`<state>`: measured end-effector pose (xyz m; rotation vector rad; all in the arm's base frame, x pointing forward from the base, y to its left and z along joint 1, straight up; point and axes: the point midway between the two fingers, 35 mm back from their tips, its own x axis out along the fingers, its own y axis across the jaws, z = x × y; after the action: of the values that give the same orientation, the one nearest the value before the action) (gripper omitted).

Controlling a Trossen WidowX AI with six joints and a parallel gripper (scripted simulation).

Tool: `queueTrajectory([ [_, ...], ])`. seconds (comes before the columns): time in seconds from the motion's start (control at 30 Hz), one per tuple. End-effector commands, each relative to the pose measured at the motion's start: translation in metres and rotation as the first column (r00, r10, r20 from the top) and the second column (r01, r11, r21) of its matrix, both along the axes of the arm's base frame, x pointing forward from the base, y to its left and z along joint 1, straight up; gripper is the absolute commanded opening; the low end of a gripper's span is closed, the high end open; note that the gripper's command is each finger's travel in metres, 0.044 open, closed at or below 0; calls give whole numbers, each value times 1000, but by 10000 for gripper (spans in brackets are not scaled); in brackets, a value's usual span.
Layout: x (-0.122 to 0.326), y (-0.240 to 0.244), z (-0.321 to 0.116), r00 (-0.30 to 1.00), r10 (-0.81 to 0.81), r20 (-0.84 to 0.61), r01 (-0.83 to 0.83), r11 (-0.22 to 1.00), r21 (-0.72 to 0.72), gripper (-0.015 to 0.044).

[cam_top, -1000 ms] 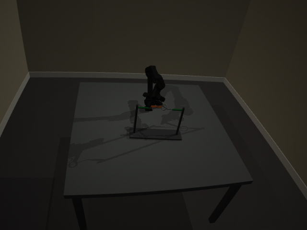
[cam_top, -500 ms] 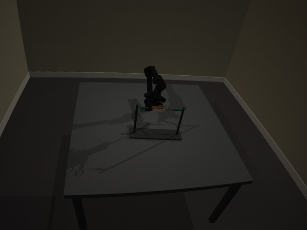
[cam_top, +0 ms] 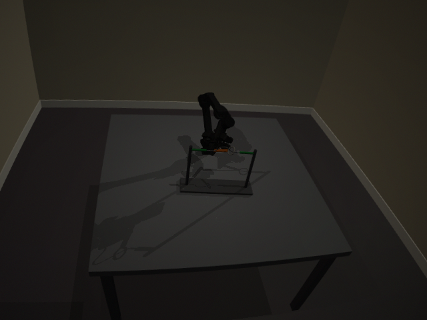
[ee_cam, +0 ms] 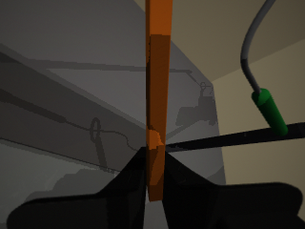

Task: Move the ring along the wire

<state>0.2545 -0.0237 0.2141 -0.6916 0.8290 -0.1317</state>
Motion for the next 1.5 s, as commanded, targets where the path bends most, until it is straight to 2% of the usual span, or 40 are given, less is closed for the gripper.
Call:
queueTrajectory([
  [0.0, -4, 8, -10, 1000, -28, -1, 28, 998, 53, -150],
  [0.53, 15, 57, -54, 964, -119, 239, 18, 922, 387, -150],
  [0.73, 18, 77, -59, 948, -187, 259, 40, 875, 483, -150],
  [1.03, 19, 102, -61, 932, -261, 252, 74, 816, 573, -150],
  [1.47, 21, 122, -61, 923, -294, 249, 88, 789, 607, -150],
])
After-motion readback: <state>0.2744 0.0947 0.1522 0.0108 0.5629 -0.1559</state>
